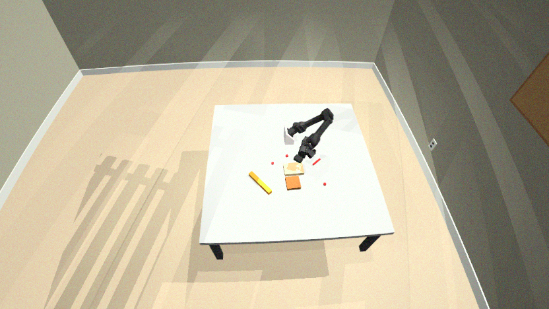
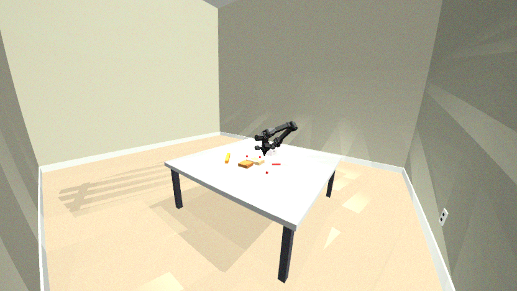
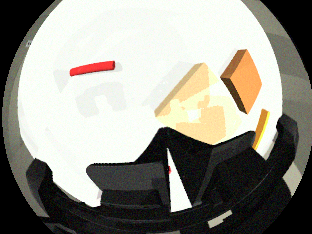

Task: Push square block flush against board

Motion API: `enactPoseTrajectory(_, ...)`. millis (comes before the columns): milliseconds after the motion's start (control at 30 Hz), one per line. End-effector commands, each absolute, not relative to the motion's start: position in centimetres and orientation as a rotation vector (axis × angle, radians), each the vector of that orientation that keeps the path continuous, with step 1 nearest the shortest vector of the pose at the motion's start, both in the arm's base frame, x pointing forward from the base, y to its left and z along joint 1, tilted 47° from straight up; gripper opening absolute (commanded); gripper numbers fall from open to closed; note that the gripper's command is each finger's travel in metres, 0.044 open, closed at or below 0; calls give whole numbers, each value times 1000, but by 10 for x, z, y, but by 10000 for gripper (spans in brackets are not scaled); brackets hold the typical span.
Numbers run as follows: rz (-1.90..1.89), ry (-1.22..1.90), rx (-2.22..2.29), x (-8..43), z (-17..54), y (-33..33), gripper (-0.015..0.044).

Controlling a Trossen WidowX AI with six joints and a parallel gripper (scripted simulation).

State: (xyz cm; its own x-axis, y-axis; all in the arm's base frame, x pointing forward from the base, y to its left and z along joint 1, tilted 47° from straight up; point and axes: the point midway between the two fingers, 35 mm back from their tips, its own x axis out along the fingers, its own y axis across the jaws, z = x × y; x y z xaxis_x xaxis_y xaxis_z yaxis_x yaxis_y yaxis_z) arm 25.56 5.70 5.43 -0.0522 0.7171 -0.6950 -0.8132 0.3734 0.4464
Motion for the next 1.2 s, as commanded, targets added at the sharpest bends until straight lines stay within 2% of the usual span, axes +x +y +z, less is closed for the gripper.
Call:
enactPoseTrajectory(0,1327,946,-220,265,59,62,0)
enactPoseTrajectory(600,1583,524,-654,298,79,85,0)
enactPoseTrajectory(800,1585,520,-658,298,77,87,0)
enactPoseTrajectory(933,1586,515,-659,295,45,123,0)
enactPoseTrajectory(1167,1587,514,-659,295,42,125,0)
